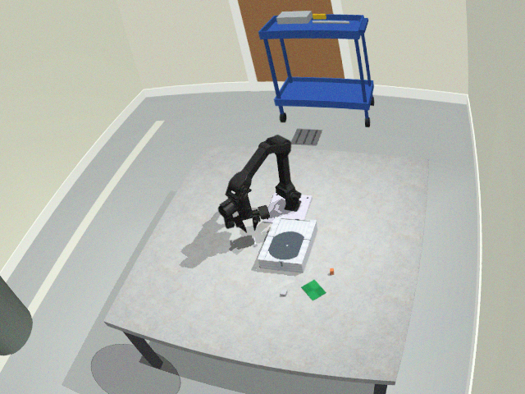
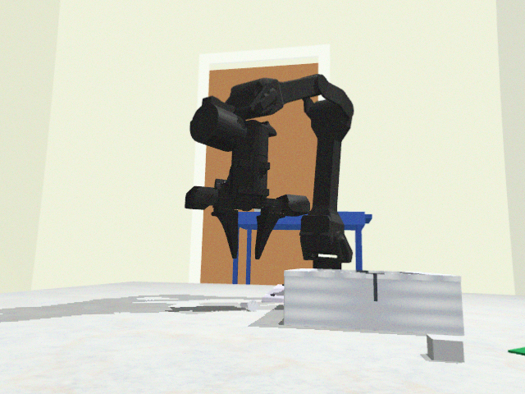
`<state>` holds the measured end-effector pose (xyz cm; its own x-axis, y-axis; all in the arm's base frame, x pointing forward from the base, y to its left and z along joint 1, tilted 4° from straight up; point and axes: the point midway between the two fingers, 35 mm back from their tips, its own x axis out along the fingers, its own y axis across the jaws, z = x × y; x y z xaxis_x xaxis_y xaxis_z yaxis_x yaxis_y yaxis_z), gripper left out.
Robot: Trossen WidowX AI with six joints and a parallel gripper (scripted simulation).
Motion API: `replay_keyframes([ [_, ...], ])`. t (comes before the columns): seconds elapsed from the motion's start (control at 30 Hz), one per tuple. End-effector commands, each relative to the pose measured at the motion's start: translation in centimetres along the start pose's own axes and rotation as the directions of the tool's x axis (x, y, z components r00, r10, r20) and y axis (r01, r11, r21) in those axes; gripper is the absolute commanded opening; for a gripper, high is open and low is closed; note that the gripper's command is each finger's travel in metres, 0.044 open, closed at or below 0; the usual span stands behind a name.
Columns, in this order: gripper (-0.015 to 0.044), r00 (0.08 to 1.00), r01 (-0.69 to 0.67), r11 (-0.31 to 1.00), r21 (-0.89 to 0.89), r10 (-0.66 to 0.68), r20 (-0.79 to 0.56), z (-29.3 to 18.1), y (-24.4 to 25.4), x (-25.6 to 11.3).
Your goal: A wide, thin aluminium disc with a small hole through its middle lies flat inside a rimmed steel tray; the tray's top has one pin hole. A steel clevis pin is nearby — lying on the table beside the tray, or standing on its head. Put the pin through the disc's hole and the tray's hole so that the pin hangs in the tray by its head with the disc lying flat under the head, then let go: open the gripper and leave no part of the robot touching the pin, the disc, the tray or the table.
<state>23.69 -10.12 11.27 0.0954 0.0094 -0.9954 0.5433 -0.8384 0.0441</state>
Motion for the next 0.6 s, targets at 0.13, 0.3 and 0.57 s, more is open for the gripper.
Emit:
replay_keyframes([
  [0.13,0.0160,1.000,0.012,1.000,0.008,-0.012,0.000,0.0,0.0,1.0],
  [0.3,0.0160,1.000,0.012,1.000,0.008,-0.012,0.000,-0.1,0.0,1.8],
  [0.57,0.0160,1.000,0.012,1.000,0.008,-0.012,-0.001,-0.1,-0.1,3.1],
])
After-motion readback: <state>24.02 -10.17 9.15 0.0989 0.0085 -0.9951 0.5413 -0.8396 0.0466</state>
